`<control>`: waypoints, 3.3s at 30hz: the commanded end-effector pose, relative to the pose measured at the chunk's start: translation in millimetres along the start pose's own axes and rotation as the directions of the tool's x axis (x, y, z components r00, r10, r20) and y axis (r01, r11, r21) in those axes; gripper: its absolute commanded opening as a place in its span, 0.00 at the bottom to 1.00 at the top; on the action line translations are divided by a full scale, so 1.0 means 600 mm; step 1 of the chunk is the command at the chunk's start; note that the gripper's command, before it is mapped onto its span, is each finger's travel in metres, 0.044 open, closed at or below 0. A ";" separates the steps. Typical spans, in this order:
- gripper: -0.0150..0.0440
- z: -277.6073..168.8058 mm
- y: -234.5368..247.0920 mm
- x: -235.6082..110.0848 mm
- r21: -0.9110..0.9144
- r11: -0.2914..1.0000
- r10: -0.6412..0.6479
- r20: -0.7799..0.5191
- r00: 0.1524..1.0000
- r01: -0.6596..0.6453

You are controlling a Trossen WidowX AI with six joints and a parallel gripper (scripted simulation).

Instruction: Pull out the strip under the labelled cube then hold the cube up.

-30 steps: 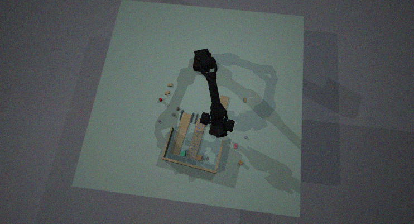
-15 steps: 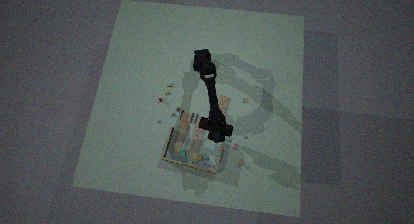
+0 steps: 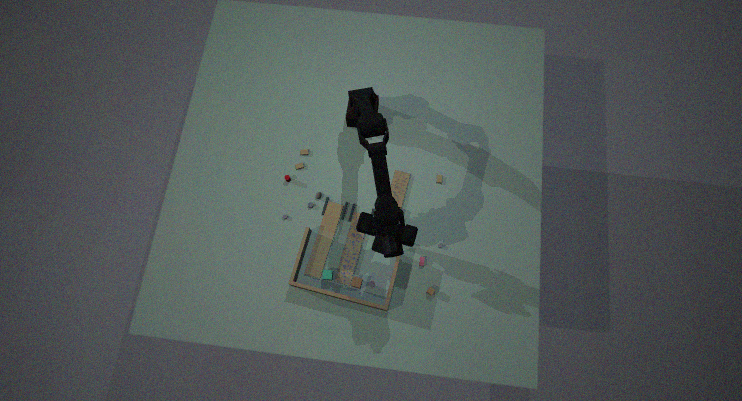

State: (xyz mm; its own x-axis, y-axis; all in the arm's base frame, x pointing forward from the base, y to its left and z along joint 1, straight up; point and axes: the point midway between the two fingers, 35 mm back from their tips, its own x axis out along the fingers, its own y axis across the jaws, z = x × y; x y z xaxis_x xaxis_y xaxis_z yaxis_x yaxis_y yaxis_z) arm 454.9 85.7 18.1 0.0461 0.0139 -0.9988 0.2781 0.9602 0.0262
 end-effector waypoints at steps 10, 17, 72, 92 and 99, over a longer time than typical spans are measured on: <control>0.68 -0.002 -0.002 0.038 -0.006 1.000 -0.001 -0.006 1.000 0.001; 0.54 -0.002 -0.001 0.035 0.000 1.000 -0.002 -0.003 1.000 0.002; 0.25 -0.204 -0.104 -0.036 -0.006 1.000 -0.006 -0.016 1.000 0.006; 0.25 -0.233 -0.119 -0.093 -0.006 1.000 -0.007 -0.018 1.000 0.007; 0.25 -0.233 -0.119 -0.093 -0.006 1.000 -0.007 -0.018 1.000 0.007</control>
State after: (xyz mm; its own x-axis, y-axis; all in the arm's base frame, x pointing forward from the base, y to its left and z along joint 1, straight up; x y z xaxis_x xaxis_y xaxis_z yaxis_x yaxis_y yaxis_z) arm 298.4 55.6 65.5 0.0263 0.0108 -0.9996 0.2785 0.9603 0.0177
